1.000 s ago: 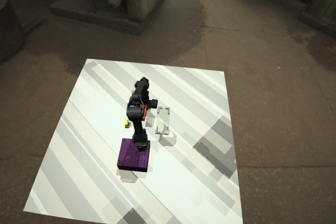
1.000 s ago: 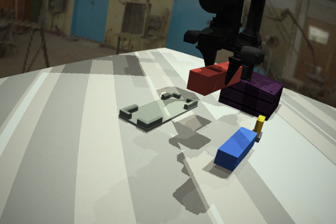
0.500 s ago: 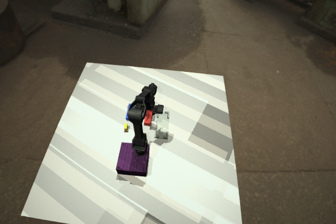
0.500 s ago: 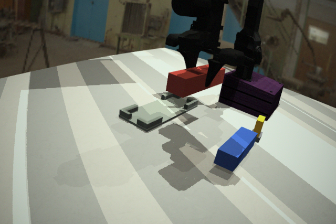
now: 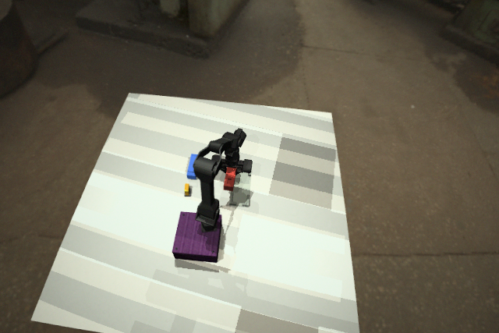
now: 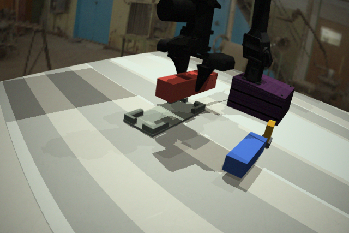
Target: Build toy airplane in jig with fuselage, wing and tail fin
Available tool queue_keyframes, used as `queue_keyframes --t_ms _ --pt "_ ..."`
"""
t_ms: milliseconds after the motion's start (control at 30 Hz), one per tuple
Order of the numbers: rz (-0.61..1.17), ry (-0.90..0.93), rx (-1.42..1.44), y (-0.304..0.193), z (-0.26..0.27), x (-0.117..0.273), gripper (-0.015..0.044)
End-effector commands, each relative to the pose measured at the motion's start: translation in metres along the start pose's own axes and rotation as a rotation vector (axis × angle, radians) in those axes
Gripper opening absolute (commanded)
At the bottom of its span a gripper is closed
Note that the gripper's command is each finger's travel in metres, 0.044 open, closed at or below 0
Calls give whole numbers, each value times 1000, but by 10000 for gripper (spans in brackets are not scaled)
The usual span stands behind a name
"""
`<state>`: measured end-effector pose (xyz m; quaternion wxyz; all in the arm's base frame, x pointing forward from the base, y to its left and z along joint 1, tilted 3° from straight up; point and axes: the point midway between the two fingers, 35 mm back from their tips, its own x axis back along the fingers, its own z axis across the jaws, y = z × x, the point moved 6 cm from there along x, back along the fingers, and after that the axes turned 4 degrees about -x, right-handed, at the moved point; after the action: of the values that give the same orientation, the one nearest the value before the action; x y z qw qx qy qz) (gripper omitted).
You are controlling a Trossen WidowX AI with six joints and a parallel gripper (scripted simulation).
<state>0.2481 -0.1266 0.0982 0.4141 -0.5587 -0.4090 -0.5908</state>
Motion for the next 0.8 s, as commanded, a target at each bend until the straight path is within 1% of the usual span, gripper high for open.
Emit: queue_keyframes --t_ms 0,600,767 --pt "-1 1 1 0 -11 -5 0" --pt "0 -1 2 -10 -61 -26 0" --pt "0 -1 2 -9 -61 -26 131"
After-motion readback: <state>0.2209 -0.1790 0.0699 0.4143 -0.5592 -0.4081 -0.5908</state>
